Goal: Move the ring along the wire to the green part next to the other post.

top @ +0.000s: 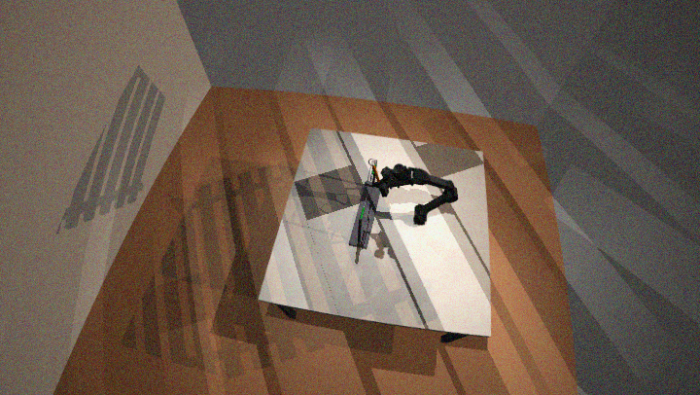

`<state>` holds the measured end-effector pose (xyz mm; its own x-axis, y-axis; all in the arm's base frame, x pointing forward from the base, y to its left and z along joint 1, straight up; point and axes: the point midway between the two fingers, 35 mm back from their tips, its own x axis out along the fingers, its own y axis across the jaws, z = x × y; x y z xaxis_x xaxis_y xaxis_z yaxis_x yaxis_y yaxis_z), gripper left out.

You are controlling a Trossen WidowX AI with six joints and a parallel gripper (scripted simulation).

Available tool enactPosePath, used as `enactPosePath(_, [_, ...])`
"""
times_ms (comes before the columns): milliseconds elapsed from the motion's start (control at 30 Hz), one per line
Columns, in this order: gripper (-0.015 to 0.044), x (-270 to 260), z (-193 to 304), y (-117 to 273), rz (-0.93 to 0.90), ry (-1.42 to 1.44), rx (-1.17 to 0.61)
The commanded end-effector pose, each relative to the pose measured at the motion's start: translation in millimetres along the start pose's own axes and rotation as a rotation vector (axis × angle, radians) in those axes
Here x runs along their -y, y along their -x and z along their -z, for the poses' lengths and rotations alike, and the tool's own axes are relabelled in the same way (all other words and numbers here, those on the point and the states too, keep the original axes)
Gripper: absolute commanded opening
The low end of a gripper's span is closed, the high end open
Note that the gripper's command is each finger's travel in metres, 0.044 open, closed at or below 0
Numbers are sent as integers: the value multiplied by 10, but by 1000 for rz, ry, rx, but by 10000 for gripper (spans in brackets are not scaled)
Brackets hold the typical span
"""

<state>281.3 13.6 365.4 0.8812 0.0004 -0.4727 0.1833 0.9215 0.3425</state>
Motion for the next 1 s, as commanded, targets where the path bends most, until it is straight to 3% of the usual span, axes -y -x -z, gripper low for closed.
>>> enactPosePath(0, [-150,21,5,-11,27,47,2])
enactPosePath(967, [-150,168,-25,-14,200,361,50])
